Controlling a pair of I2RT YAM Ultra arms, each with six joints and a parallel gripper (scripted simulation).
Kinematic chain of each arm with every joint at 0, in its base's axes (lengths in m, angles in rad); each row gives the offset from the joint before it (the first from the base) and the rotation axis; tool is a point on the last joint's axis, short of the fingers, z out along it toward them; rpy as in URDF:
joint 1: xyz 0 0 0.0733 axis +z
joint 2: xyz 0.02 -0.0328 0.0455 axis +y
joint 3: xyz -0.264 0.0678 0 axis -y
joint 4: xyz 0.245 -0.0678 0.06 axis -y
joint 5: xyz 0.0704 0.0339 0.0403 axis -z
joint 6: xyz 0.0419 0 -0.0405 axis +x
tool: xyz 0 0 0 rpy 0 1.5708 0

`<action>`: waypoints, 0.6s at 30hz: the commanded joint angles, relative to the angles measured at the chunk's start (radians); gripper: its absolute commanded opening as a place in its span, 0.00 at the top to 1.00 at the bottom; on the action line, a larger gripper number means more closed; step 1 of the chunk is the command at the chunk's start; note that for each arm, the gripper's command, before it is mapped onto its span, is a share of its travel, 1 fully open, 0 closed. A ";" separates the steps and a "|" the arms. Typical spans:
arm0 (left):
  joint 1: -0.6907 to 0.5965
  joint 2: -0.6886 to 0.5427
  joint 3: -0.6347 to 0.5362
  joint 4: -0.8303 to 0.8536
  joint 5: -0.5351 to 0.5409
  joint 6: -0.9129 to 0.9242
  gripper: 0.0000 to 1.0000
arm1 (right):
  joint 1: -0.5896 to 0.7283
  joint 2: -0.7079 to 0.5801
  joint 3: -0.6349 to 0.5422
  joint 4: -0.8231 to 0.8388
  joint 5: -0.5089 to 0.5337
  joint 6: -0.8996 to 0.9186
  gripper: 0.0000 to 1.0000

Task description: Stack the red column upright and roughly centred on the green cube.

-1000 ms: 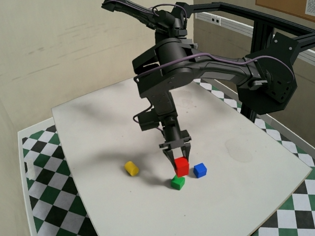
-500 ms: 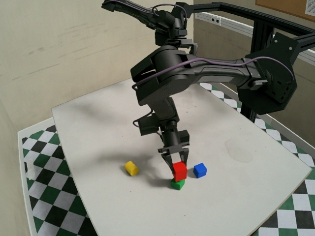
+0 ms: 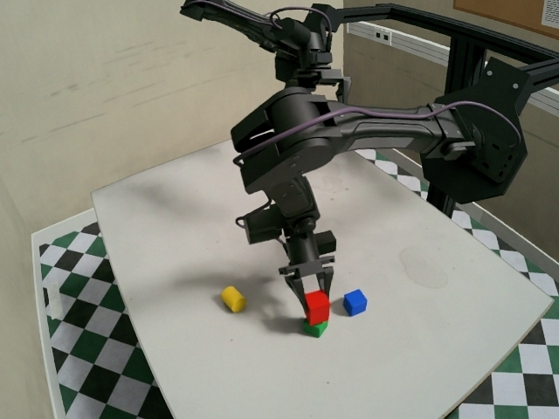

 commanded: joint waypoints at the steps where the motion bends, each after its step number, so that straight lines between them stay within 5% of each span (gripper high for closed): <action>1: -0.007 0.020 0.017 0.027 -0.003 0.019 0.65 | 0.020 -0.015 0.013 -0.009 -0.002 0.000 0.00; 18: 0.007 0.049 0.032 0.068 0.005 0.046 0.65 | 0.020 -0.015 0.013 -0.009 -0.002 0.000 0.00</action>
